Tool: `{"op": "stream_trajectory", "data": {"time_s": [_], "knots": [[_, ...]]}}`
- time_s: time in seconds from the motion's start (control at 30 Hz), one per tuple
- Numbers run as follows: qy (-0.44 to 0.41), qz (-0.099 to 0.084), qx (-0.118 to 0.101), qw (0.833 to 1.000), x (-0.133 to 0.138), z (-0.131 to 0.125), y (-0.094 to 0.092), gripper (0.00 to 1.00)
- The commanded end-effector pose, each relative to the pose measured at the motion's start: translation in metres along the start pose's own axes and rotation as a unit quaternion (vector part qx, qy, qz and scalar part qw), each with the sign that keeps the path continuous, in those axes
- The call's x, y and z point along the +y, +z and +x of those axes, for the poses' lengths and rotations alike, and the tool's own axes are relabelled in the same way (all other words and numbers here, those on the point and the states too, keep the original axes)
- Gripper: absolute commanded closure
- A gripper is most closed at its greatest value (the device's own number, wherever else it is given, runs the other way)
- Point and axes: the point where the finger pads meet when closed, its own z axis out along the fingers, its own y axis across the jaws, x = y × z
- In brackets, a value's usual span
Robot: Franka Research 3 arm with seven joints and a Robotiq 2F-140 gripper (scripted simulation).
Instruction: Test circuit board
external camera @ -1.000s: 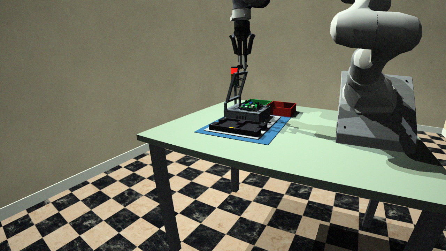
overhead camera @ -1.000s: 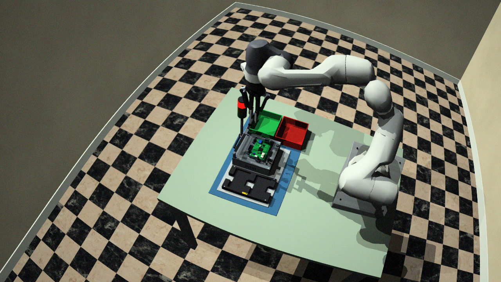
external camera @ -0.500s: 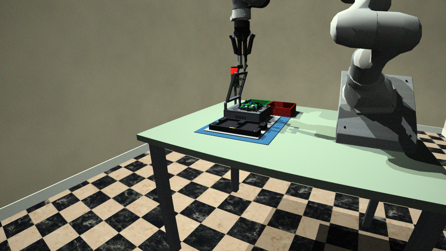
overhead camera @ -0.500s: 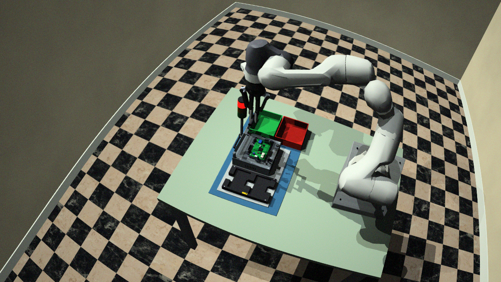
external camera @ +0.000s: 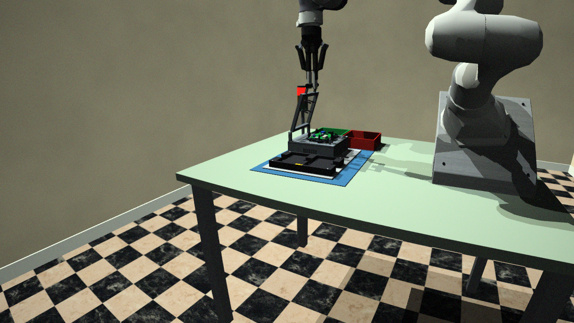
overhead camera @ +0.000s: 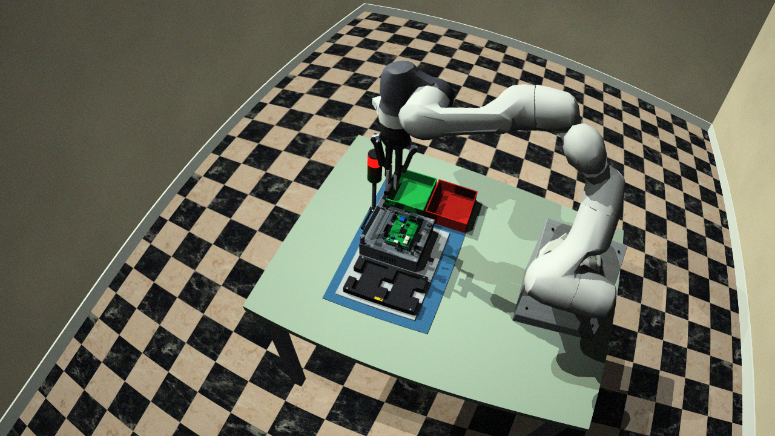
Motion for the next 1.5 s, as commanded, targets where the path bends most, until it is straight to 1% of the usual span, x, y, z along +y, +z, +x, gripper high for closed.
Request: {"op": "stream_trajectory", "data": {"time_s": [0.0,0.3,0.6,1.07,1.47], "knots": [[0.001,0.001,0.001,1.0,0.0,0.001,0.0,1.0],[0.001,0.001,0.001,1.0,-0.001,0.001,0.0,1.0],[0.001,0.001,0.001,1.0,-0.012,0.001,-0.004,1.0],[0.001,0.001,0.001,1.0,-0.056,0.001,-0.011,1.0],[0.001,0.001,0.001,1.0,-0.063,0.001,-0.011,1.0]]}}
